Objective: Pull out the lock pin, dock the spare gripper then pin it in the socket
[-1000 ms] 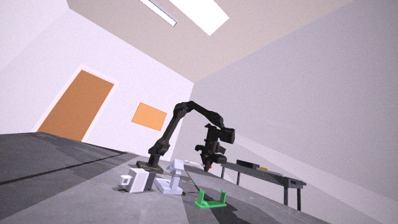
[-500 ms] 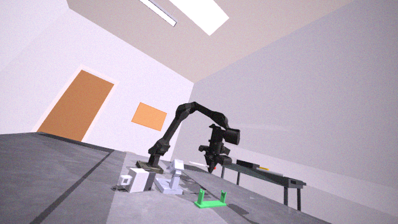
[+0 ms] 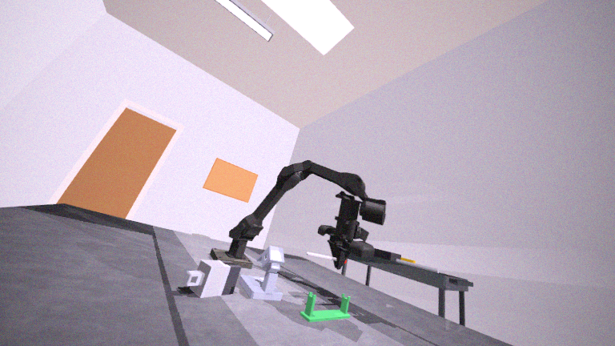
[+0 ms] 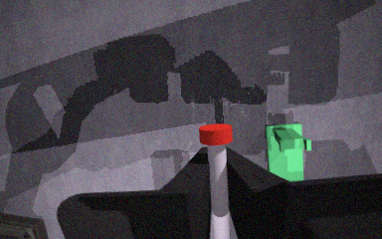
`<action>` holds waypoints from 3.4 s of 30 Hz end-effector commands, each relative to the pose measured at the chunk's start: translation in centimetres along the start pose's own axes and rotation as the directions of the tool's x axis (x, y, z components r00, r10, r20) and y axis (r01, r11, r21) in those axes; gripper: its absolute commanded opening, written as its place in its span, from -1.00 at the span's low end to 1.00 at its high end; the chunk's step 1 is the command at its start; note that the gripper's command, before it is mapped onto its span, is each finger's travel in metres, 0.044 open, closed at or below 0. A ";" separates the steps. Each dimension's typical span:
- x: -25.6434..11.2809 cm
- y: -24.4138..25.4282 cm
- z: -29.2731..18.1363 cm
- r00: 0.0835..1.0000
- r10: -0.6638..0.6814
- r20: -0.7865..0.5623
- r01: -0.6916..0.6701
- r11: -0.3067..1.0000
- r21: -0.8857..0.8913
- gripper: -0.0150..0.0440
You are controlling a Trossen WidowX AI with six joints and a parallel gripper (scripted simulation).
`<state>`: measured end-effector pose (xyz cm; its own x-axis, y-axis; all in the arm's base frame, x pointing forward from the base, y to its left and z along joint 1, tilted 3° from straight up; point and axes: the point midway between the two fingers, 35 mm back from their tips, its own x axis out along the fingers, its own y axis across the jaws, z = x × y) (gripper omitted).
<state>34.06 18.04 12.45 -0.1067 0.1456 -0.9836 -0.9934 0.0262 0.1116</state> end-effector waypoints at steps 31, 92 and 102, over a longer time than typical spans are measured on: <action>0.3 -5.0 3.0 1.000 -0.001 -0.005 0.001 0.999 -0.054 -0.49; 6.2 -6.1 2.0 1.000 -0.006 0.000 0.006 0.998 -0.056 -0.40; 6.2 -6.1 2.0 1.000 -0.006 0.000 0.006 0.998 -0.056 0.19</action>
<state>39.55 20.80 5.96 -0.1014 0.1455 -0.9842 -0.9948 -0.0284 0.0983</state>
